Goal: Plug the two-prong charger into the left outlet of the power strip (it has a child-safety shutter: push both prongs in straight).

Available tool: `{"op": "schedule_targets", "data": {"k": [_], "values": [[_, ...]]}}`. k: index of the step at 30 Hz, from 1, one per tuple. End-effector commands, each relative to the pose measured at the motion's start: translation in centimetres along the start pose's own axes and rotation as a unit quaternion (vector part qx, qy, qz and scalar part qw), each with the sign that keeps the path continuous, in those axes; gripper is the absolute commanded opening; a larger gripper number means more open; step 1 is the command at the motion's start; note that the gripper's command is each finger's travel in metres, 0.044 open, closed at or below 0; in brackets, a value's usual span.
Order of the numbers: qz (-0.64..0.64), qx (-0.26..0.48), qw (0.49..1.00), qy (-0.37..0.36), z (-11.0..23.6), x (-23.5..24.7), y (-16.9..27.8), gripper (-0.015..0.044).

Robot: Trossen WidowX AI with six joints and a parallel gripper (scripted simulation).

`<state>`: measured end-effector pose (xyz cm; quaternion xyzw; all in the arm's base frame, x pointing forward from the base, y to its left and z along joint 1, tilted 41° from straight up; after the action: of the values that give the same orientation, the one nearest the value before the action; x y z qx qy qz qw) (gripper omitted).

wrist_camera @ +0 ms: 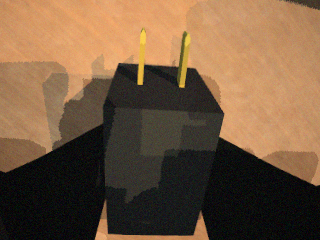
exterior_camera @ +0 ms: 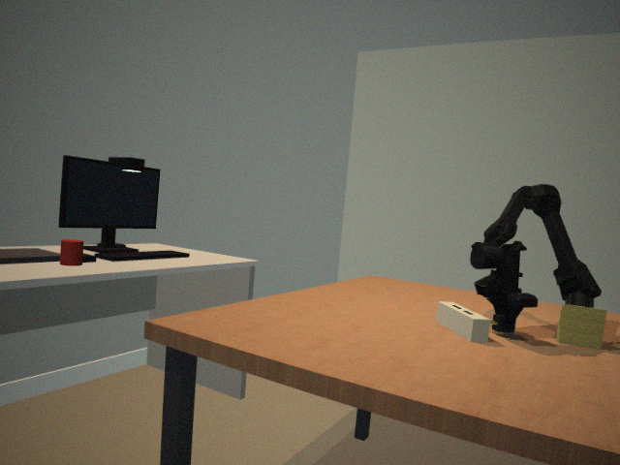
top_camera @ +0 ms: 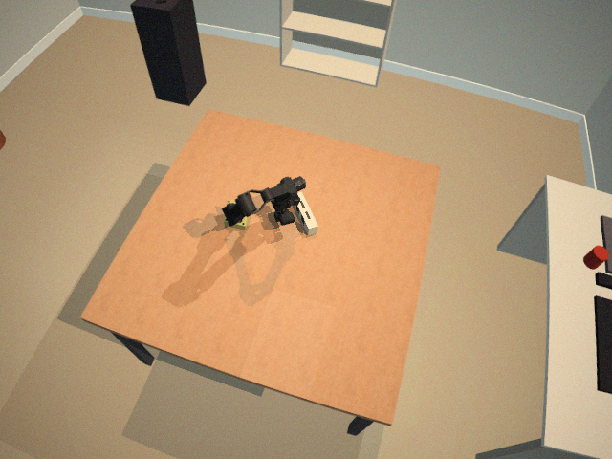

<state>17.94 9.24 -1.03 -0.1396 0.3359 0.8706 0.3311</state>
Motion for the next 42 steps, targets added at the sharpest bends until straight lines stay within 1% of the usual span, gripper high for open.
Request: {"op": "schedule_targets", "data": {"k": [1, 25, 42], "values": [[-0.003, -0.001, 1.0, -0.001, 0.0, 0.1, -0.6, 0.0], [-0.006, 0.0, 1.0, 0.0, 0.0, 0.1, -3.6, 0.0], [-0.006, 0.0, 1.0, 0.0, 0.0, 0.1, -3.9, 0.0]]}}
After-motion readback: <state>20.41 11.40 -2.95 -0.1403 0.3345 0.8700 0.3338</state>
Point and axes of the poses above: the point midway between the two fingers, 35 mm back from their tips, its own z axis back along the fingers, its own x axis across the jaws, y = z × x, the point moved 5 cm from there along z, back along the fingers, and after that the axes turned 9 degrees about z, right-handed, at the moved point
